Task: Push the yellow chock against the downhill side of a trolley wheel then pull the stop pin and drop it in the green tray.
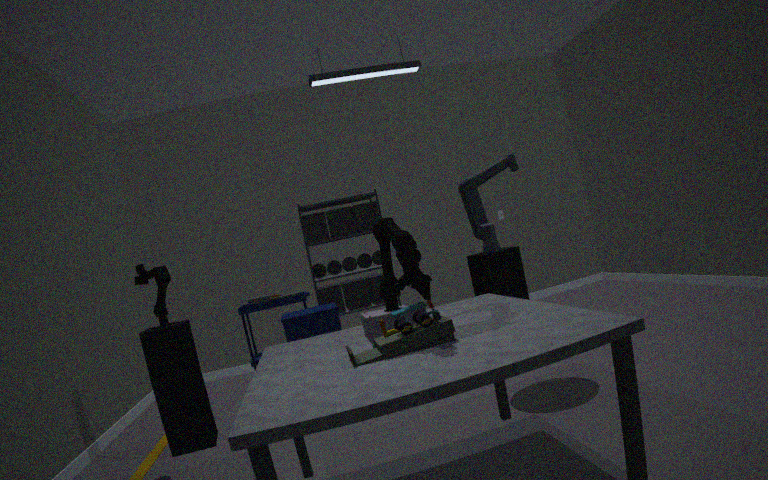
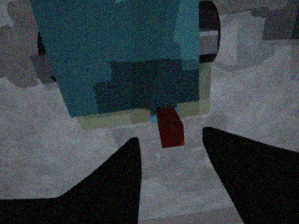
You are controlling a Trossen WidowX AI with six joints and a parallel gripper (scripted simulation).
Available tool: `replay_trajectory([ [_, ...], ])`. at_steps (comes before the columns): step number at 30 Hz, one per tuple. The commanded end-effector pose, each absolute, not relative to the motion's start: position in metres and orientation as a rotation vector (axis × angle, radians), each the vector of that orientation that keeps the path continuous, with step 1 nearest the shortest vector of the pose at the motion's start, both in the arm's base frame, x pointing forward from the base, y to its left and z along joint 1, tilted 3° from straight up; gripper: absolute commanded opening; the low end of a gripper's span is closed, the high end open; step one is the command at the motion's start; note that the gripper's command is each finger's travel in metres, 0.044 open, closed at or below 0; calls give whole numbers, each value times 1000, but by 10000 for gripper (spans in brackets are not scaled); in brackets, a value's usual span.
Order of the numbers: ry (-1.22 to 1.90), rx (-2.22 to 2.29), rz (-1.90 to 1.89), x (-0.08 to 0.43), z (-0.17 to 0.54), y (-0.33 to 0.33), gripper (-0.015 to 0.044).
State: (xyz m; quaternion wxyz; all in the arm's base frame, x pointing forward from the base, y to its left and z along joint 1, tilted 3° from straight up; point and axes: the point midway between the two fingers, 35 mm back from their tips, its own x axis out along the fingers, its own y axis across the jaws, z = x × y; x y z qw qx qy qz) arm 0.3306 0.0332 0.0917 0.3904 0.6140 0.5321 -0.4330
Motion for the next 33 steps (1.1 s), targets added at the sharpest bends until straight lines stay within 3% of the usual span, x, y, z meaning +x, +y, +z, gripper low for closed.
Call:
replay_trajectory([
  [1,1358,1565,-1109,330,89,34,190],
  [33,1359,1566,-1108,334,57,46,190],
])
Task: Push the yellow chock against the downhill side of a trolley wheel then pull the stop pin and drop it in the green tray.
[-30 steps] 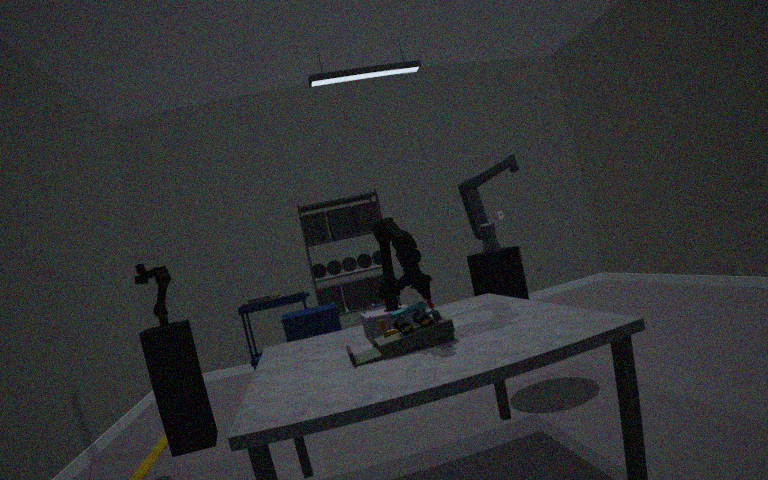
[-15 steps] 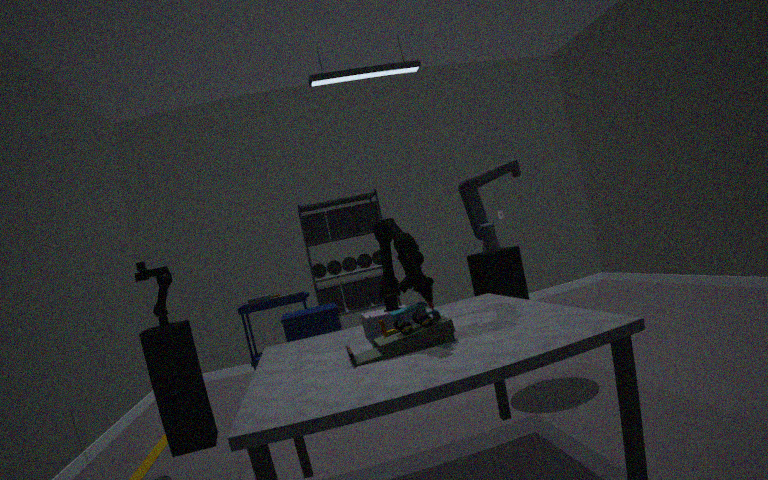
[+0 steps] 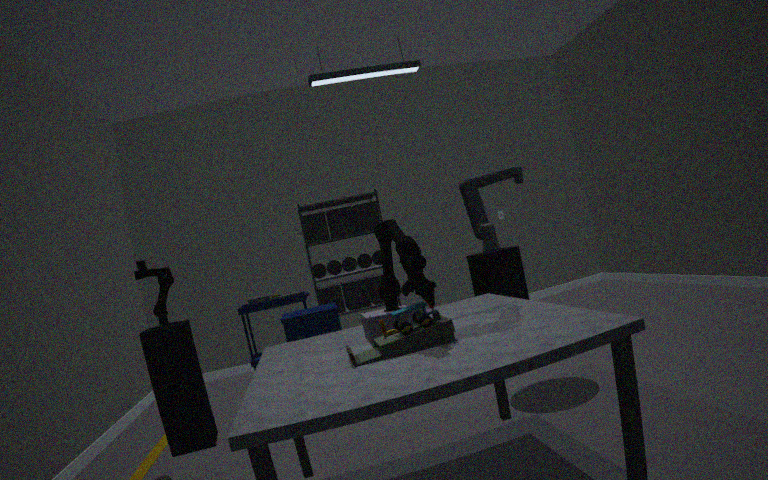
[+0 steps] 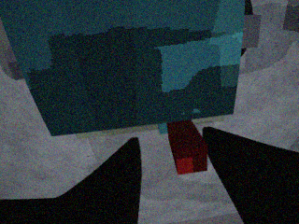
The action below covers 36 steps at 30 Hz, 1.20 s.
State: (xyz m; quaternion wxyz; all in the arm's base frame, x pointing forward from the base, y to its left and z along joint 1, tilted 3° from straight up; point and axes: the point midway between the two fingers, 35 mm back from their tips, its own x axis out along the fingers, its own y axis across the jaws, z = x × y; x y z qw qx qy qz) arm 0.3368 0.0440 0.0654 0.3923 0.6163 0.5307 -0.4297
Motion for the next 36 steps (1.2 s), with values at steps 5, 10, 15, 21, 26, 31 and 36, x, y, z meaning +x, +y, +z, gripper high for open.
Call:
replay_trajectory([
  [5,1359,1566,-1108,332,52,47,190],
  [10,1359,1566,-1108,332,51,47,190],
  [15,1353,1562,-1098,333,54,46,164],
  [21,1353,1562,-1098,333,54,46,65],
  [26,1353,1562,-1098,333,54,46,32],
  [31,1355,1563,-1101,333,56,46,0],
  [36,1359,1566,-1108,333,60,45,0],
])
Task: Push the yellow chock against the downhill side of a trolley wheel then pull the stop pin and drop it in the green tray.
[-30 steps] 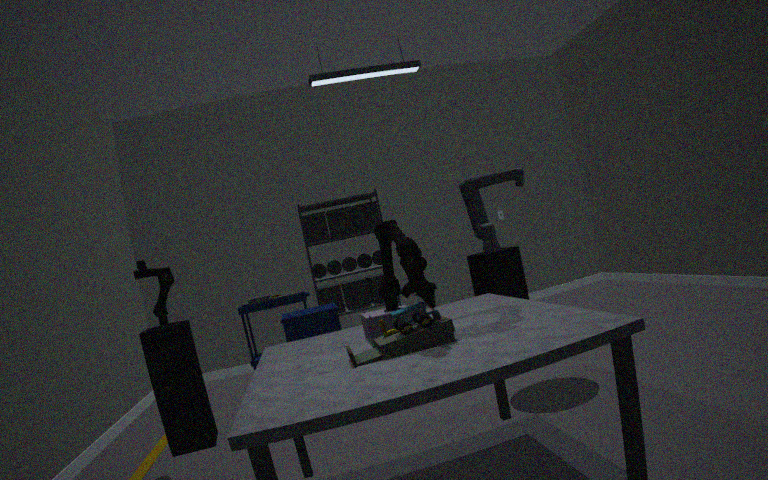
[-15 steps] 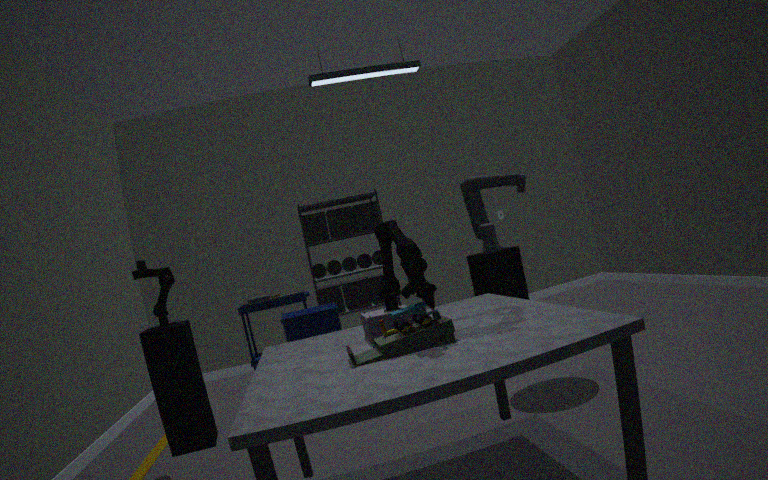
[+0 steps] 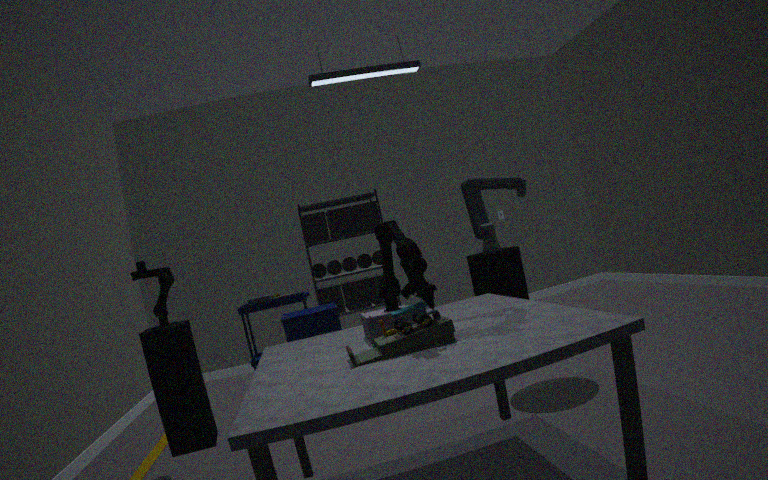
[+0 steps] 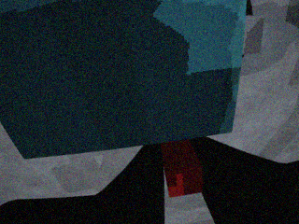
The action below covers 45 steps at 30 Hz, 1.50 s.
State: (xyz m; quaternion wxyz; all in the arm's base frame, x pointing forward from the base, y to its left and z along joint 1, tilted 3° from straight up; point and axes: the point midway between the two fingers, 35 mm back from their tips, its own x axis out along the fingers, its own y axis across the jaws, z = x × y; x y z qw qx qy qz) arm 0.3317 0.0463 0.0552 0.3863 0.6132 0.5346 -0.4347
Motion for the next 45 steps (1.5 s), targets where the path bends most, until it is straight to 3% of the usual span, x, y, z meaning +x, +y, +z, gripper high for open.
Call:
replay_trajectory([
  [1,1359,1566,-1108,332,61,45,0],
  [45,1359,1565,-1109,329,79,40,0],
])
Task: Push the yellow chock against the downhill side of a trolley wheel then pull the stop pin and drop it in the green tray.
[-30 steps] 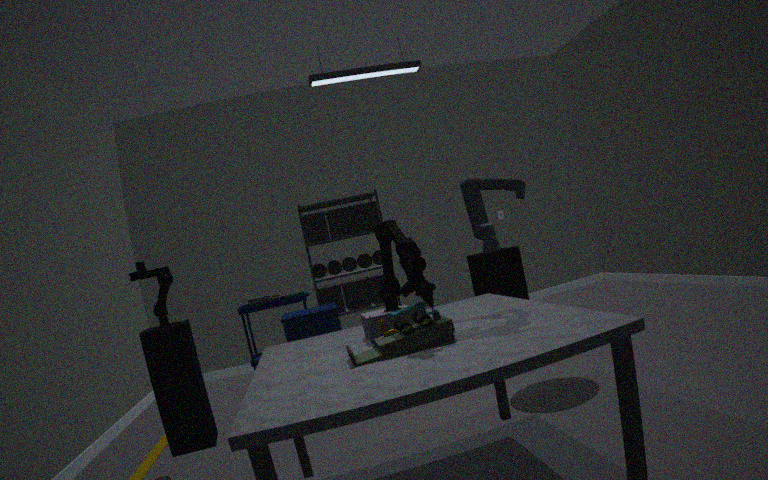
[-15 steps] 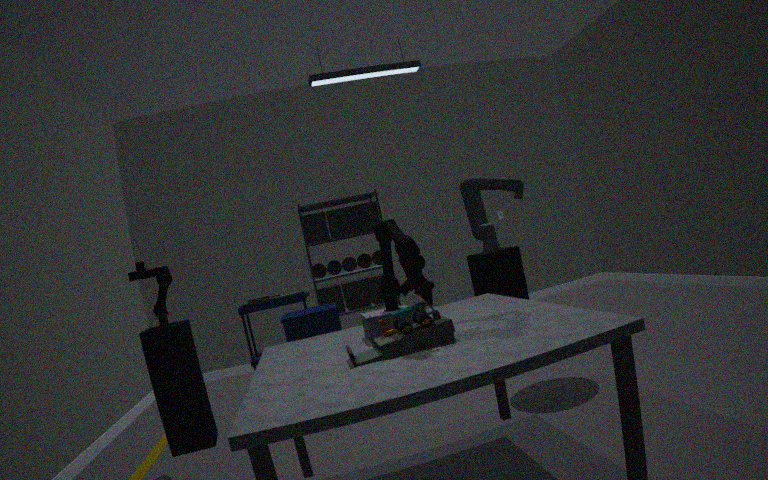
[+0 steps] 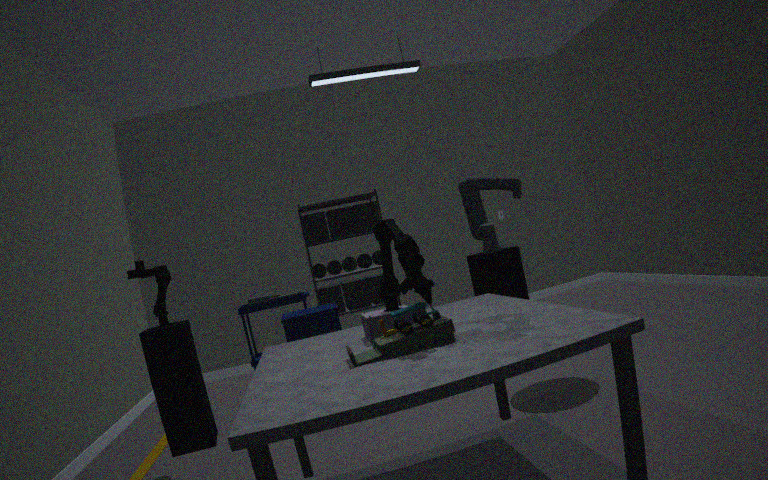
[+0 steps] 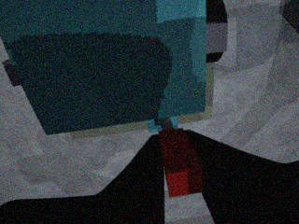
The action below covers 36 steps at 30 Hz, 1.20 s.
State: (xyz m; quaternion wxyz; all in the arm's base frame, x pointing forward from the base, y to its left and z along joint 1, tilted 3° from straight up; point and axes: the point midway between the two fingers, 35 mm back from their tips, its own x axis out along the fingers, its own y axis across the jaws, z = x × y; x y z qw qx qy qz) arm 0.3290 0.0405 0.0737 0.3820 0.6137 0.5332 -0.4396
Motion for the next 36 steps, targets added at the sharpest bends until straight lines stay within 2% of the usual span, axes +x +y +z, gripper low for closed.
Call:
replay_trajectory([
  [1,1359,1565,-1109,329,79,40,0],
  [36,1359,1565,-1109,329,92,39,0],
])
